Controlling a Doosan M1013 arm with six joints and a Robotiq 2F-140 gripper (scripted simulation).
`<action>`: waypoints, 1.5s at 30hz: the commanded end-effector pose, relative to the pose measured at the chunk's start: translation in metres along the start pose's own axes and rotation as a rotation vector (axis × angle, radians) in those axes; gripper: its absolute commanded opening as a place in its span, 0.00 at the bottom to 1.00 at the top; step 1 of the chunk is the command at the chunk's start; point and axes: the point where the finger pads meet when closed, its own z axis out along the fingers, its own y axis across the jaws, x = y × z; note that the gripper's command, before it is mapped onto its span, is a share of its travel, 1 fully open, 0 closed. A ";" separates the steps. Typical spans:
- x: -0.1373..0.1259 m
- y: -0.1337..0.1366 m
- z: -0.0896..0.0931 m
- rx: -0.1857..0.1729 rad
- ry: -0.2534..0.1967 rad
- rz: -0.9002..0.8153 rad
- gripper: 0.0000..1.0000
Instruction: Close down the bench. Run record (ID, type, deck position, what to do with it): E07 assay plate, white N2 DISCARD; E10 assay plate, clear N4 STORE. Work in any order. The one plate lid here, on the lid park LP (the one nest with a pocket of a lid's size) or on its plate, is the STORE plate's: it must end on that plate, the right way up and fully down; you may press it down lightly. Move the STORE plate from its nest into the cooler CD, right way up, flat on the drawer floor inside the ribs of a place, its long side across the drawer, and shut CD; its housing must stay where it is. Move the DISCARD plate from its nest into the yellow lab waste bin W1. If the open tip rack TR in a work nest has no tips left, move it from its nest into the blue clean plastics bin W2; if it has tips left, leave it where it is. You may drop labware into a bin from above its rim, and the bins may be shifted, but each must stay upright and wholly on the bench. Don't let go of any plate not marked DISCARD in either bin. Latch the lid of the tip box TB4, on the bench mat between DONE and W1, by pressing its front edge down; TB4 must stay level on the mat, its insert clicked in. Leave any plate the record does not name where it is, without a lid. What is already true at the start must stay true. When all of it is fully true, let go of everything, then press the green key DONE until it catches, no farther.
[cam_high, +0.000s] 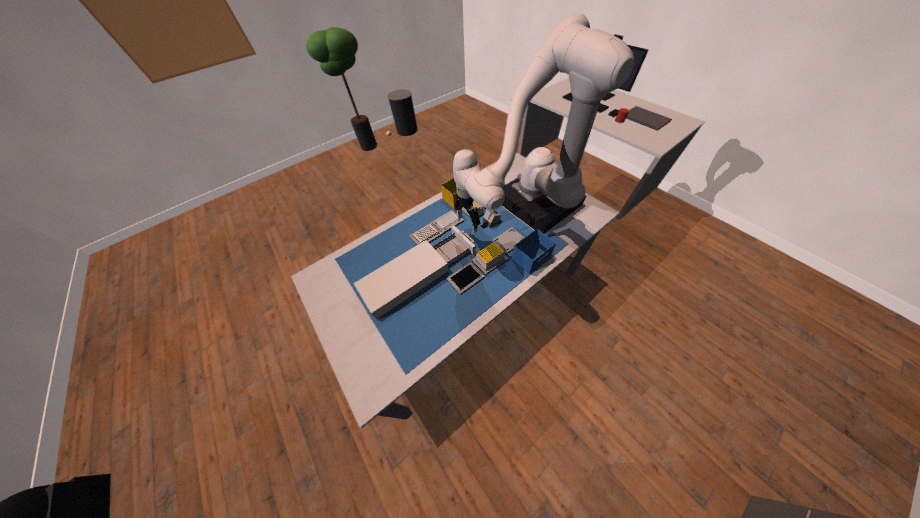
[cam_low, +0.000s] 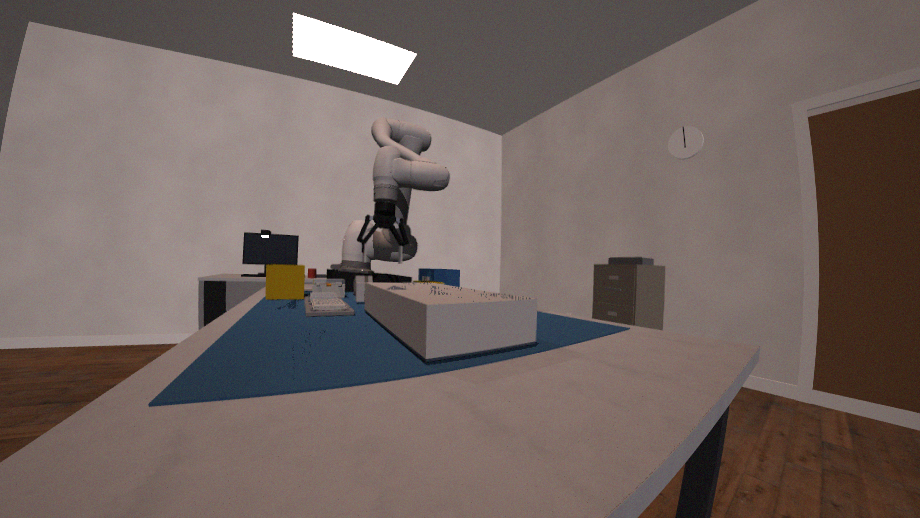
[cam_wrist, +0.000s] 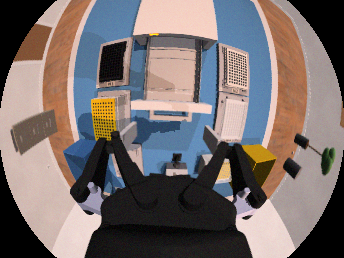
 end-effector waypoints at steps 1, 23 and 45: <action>0.000 0.000 -0.003 0.000 0.000 0.000 0.87; 0.001 0.052 -0.005 0.000 0.000 -0.008 0.66; 0.002 0.132 -0.009 0.000 0.000 -0.008 0.66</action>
